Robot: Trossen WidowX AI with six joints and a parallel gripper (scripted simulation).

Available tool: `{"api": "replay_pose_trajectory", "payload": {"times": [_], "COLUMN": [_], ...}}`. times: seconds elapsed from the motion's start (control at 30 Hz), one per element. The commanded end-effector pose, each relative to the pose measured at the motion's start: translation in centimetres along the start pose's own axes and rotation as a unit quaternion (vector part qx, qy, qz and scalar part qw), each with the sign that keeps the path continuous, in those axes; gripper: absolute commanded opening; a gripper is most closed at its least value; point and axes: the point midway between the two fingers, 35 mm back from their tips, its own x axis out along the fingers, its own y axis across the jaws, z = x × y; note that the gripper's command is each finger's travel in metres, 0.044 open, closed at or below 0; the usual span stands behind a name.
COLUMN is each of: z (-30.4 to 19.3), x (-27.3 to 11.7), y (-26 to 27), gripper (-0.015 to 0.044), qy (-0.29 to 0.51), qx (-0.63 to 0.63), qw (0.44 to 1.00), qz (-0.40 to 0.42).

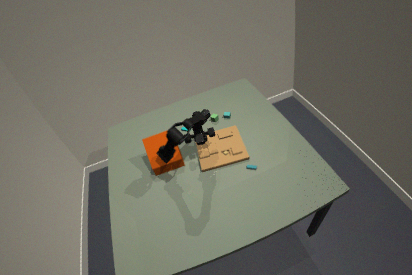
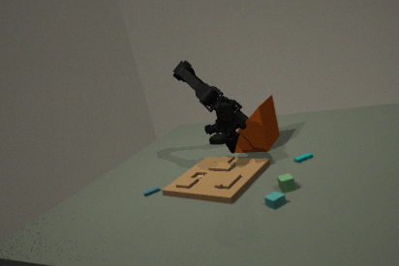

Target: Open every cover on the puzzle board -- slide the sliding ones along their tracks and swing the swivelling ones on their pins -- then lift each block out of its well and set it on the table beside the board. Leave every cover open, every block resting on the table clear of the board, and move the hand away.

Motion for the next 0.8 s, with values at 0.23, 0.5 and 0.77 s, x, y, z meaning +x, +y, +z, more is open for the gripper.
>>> {"api": "replay_pose_trajectory", "payload": {"times": [0.23, 0.5, 0.77], "z": [0.1, 0.1, 0.2], "x": [1.2, 2.0, 2.8], "y": [-0.2, -0.2, -0.3], "gripper": [0.0, 0.0, 0.0], "qy": [-0.004, -0.004, -0.005], "qx": [-0.005, -0.005, -0.005], "qw": [1.0, 1.0, 1.0], "qz": [0.0, 0.0, 0.0]}}
